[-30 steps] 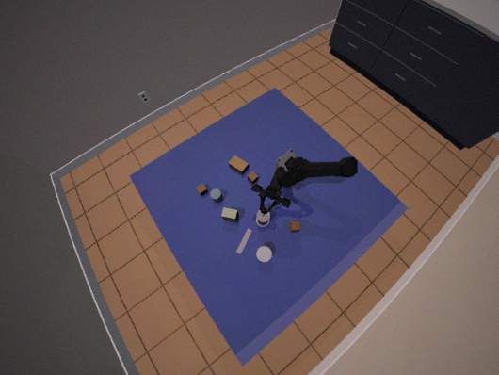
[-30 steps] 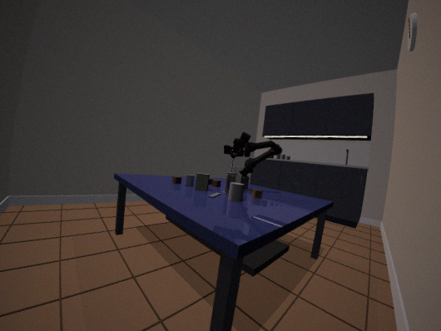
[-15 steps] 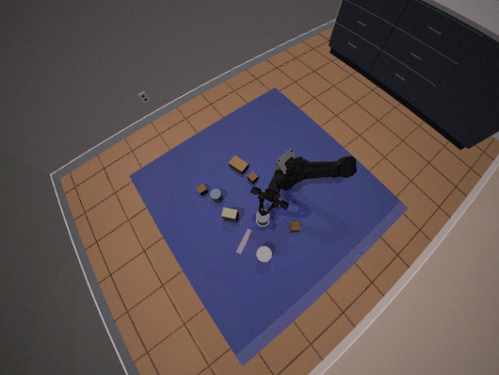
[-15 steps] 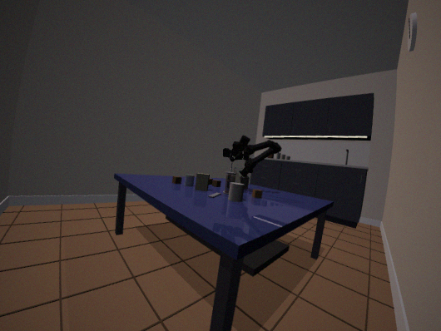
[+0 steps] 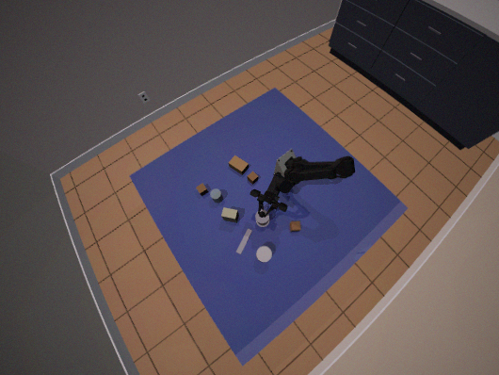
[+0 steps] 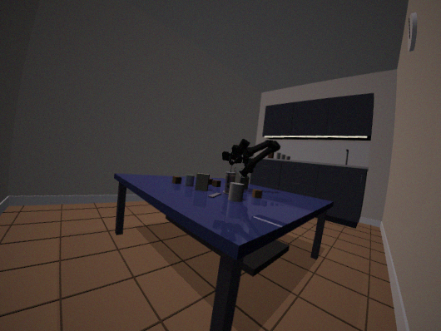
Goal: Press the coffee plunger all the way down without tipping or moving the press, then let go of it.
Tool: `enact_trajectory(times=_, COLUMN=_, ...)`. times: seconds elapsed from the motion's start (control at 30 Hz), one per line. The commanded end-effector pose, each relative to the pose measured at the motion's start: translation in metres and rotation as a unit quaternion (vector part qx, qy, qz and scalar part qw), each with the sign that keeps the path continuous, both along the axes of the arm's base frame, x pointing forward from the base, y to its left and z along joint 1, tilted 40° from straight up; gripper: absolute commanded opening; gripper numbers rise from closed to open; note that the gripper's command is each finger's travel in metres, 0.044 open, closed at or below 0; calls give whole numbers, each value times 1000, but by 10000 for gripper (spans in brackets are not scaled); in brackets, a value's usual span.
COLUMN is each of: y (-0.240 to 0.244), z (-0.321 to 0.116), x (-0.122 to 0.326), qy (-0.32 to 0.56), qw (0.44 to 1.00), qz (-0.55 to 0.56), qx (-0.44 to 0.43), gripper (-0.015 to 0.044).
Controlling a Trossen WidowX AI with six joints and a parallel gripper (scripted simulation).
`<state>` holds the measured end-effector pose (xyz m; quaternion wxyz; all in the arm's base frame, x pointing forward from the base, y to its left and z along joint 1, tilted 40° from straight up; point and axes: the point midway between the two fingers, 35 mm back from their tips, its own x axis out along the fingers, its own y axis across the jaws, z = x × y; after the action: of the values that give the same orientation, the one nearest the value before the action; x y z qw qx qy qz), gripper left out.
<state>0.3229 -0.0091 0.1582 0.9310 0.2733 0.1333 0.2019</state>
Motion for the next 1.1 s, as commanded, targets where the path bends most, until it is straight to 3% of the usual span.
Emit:
enact_trajectory(times=0.0, y=10, z=-19, x=-2, qy=23, qw=1000, qz=6, qx=10, gripper=126)
enact_trajectory(times=1.07, y=23, z=-28, x=10, qy=19, qw=1000, qz=6, qx=13, gripper=126)
